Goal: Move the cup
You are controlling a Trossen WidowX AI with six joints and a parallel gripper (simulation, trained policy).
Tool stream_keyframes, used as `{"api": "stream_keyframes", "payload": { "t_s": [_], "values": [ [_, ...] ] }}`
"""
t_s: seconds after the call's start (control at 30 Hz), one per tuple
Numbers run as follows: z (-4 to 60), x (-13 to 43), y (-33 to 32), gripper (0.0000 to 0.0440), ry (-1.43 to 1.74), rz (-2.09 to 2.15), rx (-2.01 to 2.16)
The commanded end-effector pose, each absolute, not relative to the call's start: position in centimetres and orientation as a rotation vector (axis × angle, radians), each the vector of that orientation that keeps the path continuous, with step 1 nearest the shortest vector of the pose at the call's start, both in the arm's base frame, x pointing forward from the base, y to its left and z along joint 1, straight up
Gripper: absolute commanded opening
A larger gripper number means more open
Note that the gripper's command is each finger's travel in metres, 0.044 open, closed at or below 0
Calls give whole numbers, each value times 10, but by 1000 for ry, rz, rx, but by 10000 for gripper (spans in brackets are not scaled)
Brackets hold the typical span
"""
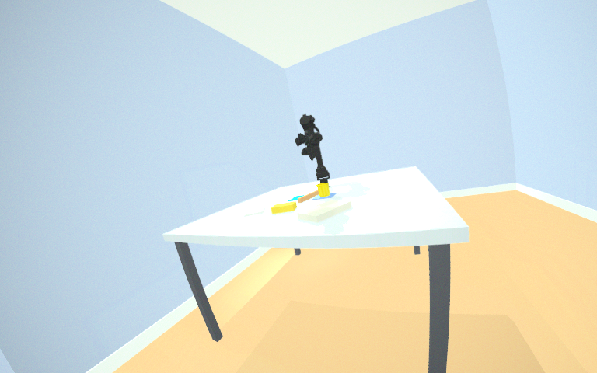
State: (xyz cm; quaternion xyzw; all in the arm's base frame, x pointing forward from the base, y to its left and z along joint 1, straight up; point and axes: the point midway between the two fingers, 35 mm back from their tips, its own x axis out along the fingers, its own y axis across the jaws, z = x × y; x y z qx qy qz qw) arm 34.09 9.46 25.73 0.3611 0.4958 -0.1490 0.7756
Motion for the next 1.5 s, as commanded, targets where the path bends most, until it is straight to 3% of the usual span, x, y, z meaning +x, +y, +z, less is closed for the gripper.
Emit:
{"api": "stream_keyframes", "payload": {
  "t_s": [0.0, 0.77, 1.47],
  "values": [
    [246, 340, 95, 136, 1119, -369, 771],
    [176, 308, 87, 152, 1406, -656, 639],
    [112, 290, 84, 173, 1485, -818, 577]
  ]
}}
